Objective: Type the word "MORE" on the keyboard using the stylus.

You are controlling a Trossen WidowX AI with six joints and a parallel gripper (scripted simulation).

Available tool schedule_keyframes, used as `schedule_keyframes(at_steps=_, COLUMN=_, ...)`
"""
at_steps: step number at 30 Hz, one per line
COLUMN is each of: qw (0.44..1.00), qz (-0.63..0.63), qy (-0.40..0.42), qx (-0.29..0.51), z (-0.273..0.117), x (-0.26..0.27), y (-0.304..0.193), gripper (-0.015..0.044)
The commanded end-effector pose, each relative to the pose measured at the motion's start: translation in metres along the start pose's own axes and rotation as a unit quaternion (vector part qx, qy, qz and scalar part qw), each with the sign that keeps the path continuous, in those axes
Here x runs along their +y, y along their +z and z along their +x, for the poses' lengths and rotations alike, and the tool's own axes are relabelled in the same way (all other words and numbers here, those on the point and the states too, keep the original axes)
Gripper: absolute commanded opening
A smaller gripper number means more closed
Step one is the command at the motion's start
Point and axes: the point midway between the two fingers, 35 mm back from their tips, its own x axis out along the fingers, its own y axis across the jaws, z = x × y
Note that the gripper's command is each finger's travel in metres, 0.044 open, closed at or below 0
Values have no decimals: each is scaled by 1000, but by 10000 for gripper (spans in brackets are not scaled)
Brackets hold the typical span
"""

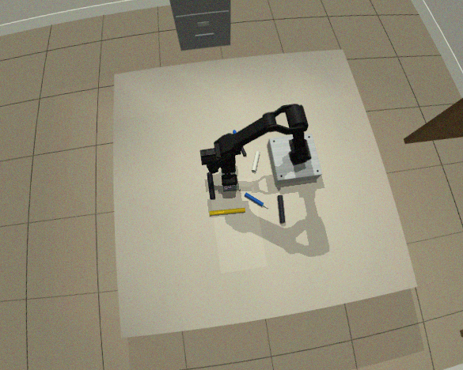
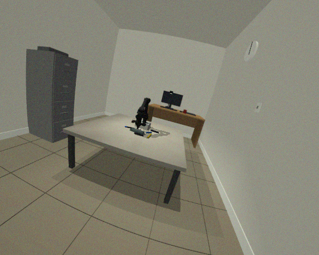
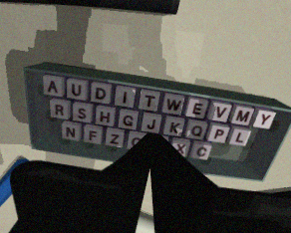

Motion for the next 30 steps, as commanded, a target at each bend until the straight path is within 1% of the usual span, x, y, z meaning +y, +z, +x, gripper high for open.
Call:
schedule_keyframes(at_steps=1, qw=1000, qz=-3, qy=-1, qx=0, z=1, x=-3, y=-1, gripper=0)
schedule_keyframes(at_steps=5, qw=1000, qz=-3, qy=-1, qx=0, z=1, x=-6, y=-1, gripper=0)
schedule_keyframes(at_steps=9, qw=1000, qz=-4, qy=-3, qx=0, z=1, x=-53, y=0, gripper=0)
schedule_keyframes(at_steps=11, qw=1000, qz=-3, qy=-3, qx=0, z=0, x=-63, y=-1, gripper=0)
schedule_keyframes(at_steps=23, qw=1000, qz=-3, qy=-3, qx=0, z=0, x=-63, y=-1, gripper=0)
schedule_keyframes(at_steps=28, qw=1000, qz=-3, qy=-2, qx=1, z=1, x=-40, y=-27, gripper=0)
schedule_keyframes(at_steps=30, qw=1000, qz=-3, qy=-2, qx=1, z=1, x=-39, y=-29, gripper=0)
